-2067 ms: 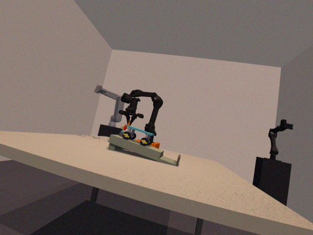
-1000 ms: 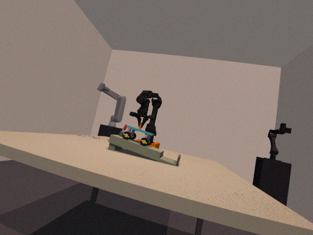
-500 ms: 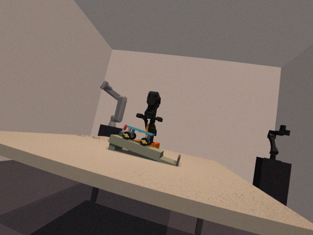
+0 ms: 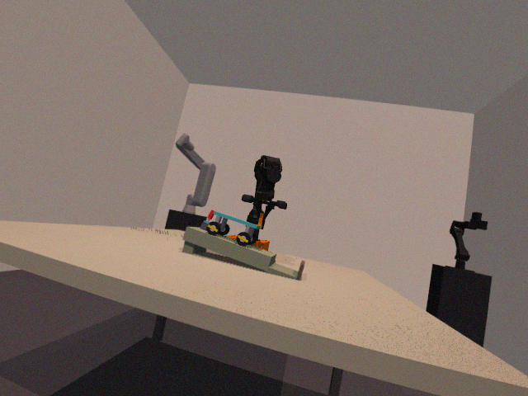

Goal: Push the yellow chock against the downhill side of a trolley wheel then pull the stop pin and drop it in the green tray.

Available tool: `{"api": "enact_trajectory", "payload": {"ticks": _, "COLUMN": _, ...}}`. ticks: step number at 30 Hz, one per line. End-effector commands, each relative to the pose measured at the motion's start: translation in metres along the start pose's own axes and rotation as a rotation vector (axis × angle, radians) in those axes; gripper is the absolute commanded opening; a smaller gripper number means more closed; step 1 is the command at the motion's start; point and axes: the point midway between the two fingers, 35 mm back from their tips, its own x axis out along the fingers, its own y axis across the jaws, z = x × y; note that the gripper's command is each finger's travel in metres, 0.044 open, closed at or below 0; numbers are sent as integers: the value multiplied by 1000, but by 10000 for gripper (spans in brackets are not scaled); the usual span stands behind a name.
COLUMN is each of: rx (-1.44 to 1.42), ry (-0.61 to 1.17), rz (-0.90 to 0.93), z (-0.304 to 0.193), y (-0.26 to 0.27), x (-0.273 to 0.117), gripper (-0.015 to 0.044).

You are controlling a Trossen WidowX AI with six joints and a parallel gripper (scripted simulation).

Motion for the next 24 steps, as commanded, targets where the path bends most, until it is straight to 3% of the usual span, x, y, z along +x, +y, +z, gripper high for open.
{"api": "enact_trajectory", "payload": {"ticks": 1, "rx": 4, "ry": -4, "rz": -3, "z": 4, "y": 15, "x": 2, "gripper": 0}}
{"api": "enact_trajectory", "payload": {"ticks": 19, "rx": 4, "ry": -4, "rz": -1, "z": 19, "y": 88, "x": 9, "gripper": 0}}
{"api": "enact_trajectory", "payload": {"ticks": 24, "rx": 4, "ry": -3, "rz": -97, "z": 19, "y": 93, "x": 9, "gripper": 0}}
